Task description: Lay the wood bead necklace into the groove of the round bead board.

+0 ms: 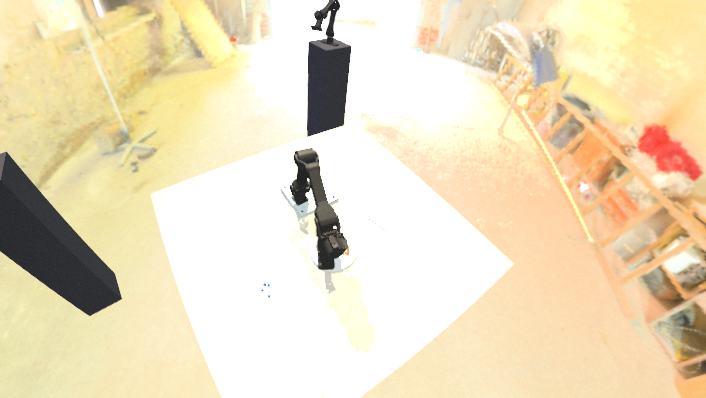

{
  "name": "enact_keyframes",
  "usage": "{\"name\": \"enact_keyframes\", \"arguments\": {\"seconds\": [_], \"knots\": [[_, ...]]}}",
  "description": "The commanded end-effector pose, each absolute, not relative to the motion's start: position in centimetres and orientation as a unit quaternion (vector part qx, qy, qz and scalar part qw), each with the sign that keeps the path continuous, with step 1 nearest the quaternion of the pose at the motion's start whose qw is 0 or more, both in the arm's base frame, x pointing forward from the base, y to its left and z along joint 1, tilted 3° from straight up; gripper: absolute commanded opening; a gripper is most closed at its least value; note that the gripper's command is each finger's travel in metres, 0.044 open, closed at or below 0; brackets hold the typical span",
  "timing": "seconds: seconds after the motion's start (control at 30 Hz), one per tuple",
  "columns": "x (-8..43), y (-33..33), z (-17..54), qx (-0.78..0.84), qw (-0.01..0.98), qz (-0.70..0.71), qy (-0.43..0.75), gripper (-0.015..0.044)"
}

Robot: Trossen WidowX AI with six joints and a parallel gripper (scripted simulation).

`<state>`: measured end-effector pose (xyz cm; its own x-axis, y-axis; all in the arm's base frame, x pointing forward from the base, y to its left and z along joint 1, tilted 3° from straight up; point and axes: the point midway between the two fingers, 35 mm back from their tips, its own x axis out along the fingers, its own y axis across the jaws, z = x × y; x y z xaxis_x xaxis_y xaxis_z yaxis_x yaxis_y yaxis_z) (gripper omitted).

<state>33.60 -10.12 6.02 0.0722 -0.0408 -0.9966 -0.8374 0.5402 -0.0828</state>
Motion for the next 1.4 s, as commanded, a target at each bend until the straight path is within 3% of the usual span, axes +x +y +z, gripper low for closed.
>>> {"name": "enact_keyframes", "arguments": {"seconds": [0.0, 1.37], "knots": [[33.83, -10.14, 6.17, -0.365, 0.637, 0.315, 0.601, 0.0000], [33.89, -10.17, 5.40, -0.365, 0.637, 0.315, 0.601, 0.0000]]}}
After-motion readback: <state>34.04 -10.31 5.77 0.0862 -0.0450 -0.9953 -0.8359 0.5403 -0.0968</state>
